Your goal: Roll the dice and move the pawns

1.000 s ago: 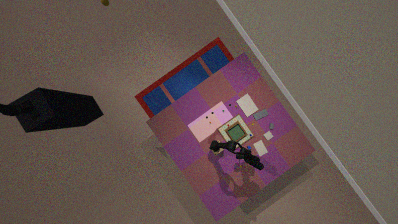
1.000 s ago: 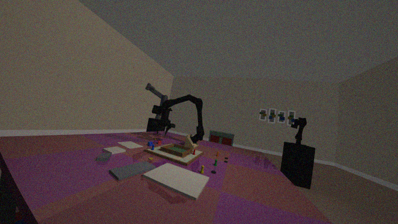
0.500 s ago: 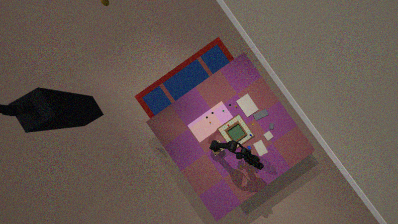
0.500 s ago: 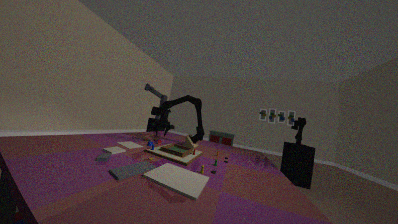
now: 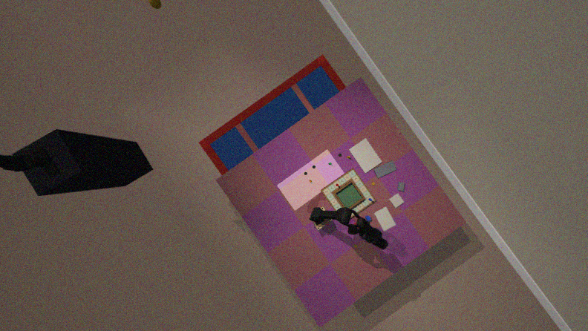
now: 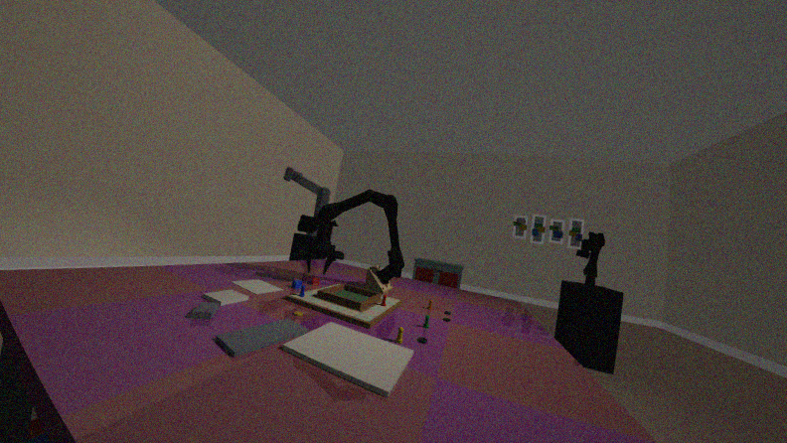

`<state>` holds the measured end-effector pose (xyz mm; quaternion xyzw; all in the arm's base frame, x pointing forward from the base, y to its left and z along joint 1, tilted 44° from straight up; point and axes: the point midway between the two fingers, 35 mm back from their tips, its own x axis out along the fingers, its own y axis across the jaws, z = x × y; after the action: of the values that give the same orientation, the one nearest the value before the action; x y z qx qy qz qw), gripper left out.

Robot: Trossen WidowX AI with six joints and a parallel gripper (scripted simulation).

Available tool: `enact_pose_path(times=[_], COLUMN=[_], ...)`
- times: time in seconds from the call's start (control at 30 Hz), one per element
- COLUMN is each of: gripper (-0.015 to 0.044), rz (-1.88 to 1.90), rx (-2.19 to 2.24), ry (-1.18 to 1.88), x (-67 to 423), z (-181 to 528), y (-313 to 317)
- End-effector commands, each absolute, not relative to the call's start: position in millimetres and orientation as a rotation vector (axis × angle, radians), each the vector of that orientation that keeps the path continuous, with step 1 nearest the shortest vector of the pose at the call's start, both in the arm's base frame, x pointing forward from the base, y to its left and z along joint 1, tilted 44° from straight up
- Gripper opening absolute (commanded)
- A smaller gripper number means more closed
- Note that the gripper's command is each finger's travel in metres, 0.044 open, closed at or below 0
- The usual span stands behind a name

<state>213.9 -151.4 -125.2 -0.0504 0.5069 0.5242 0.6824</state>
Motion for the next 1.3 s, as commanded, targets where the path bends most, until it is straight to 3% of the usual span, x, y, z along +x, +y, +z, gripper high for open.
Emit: enact_pose_path(times=[0.0, 0.67, 0.83, 1.17, 1.27], gripper=[0.0275, 0.0275, 0.0144, 0.0077, 0.0], rz=[1.181, 1.183, 1.183, 1.183, 1.182], rx=[-0.093, -0.092, -0.092, -0.092, -0.092], ry=[1.136, 1.136, 1.136, 1.136, 1.136], x=[212, 210, 210, 210, 211], z=[-131, -149, -149, -149, -147], y=[-144, -127, -127, -127, -130])
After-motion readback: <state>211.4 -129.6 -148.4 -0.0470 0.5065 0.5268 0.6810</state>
